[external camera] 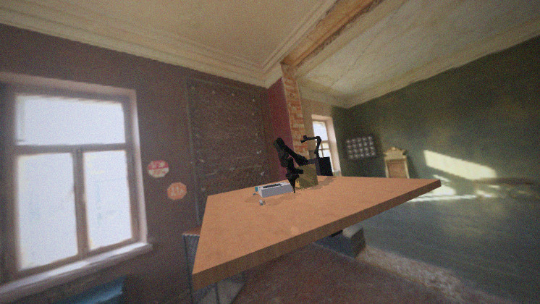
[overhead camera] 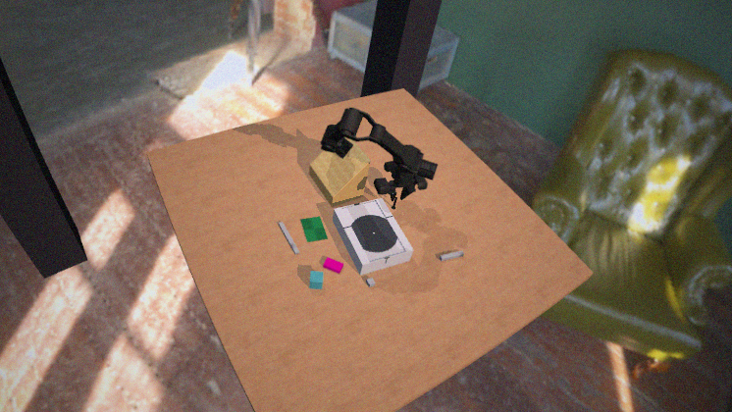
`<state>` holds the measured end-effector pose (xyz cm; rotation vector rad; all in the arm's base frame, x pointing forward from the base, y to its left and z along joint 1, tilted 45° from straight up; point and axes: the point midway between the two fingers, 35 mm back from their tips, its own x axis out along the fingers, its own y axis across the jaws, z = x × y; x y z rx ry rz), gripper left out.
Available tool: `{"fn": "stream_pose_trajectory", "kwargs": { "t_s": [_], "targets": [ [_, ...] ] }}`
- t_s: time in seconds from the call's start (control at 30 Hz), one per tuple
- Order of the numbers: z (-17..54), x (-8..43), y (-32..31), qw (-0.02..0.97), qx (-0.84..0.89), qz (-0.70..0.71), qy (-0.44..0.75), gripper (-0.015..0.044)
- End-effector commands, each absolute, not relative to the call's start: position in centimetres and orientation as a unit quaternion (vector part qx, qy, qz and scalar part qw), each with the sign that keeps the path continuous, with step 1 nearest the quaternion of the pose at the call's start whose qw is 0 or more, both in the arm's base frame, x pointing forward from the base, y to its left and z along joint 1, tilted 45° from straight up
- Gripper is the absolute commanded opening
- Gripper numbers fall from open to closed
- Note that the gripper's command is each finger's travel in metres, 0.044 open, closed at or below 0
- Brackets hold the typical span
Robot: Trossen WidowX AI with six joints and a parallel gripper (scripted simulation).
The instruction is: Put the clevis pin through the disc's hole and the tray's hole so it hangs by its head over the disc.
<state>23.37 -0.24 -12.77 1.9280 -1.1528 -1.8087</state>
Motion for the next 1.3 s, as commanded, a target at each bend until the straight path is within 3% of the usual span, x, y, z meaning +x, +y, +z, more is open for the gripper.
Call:
{"fn": "stream_pose_trajectory", "kwargs": {
  "t_s": [0.0,0.17,0.33,0.47,1.27],
  "targets": [
    [-12.9,23.1,-0.5,0.134,0.659,-0.624,-0.397,0.016],
    [-12.9,23.1,-0.5,0.134,0.659,-0.624,-0.397,0.016],
    [-12.9,23.1,-0.5,0.134,0.659,-0.624,-0.397,0.0029],
    [-12.9,23.1,-0.5,0.134,0.659,-0.624,-0.397,0.0002],
    [-12.4,23.6,0.3,0.126,0.624,-0.658,-0.401,0.0]
  ]
}}
